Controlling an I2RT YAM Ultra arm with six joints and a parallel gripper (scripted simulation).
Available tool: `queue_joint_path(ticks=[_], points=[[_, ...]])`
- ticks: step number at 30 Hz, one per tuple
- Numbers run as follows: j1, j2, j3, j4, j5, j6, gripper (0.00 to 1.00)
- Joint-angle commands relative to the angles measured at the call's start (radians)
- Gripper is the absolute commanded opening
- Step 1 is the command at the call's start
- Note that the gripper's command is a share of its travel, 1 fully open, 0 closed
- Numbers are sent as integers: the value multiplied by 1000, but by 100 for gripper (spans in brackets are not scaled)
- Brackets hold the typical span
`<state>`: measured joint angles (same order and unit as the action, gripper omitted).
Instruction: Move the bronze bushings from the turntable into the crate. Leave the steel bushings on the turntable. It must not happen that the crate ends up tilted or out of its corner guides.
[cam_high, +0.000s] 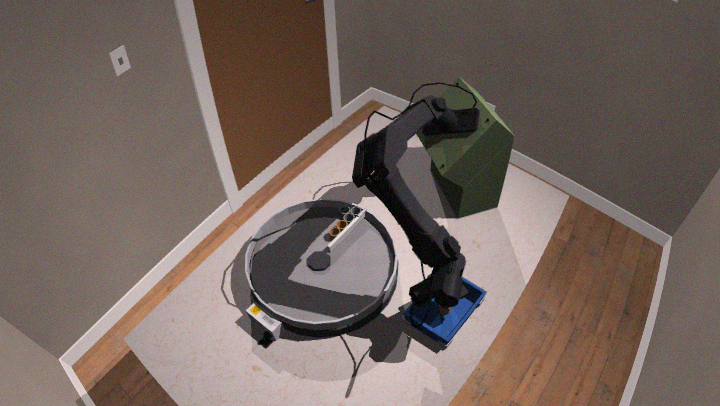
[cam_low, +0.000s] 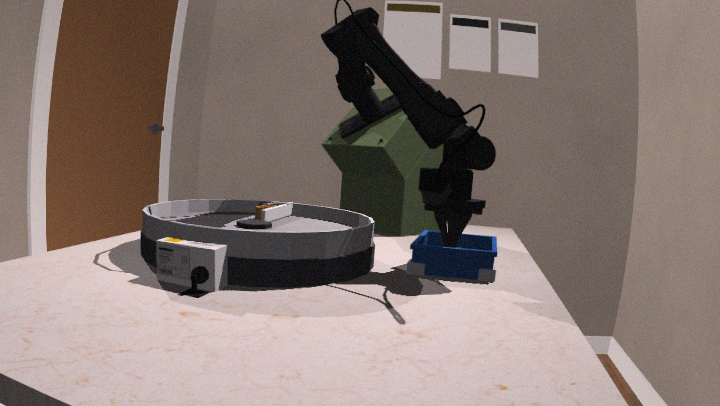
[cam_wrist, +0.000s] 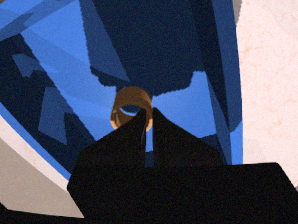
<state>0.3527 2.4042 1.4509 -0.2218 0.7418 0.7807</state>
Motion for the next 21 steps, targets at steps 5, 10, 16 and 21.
queue_joint_path(ticks=[5,10,16,21], points=[[34,-14,-19,4,10,7,0],[34,-14,-19,4,10,7,0],[34,-1,-1,5,9,5,0],[33,11,24,5,7,0,0]])
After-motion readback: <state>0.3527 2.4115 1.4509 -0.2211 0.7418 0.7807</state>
